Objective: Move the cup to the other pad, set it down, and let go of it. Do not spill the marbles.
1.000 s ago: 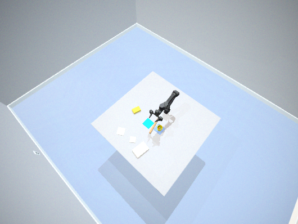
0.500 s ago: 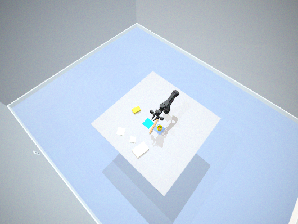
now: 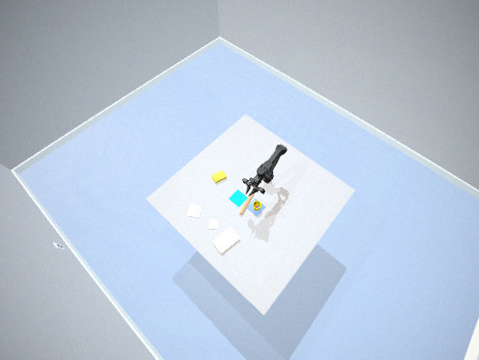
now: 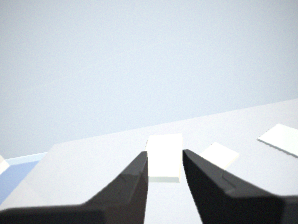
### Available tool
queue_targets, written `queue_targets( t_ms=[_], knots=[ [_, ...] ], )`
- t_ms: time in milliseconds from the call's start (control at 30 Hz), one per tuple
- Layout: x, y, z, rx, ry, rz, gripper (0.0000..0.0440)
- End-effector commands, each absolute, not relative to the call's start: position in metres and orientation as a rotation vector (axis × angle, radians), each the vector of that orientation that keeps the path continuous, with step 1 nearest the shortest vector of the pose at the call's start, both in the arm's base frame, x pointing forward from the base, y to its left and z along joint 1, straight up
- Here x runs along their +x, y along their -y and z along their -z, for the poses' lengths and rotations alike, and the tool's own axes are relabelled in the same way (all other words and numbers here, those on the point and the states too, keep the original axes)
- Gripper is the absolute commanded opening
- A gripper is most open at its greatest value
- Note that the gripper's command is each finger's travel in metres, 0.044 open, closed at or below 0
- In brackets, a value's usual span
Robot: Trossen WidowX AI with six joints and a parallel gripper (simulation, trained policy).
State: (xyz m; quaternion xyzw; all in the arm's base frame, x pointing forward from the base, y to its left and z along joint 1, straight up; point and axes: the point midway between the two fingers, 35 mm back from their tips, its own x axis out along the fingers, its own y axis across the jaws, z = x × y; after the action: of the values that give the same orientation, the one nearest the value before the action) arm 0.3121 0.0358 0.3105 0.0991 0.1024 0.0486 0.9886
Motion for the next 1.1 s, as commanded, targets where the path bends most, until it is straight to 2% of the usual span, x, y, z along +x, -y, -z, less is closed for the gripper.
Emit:
queue_targets(
  t_ms=[0,1067],
  knots=[
    [0.313,-0.04,-0.312,0.235,-0.24,-0.098,0.012],
    [0.309,-0.081,-0.306,0.602,-0.665,-0.033,0.0153]
  ],
)
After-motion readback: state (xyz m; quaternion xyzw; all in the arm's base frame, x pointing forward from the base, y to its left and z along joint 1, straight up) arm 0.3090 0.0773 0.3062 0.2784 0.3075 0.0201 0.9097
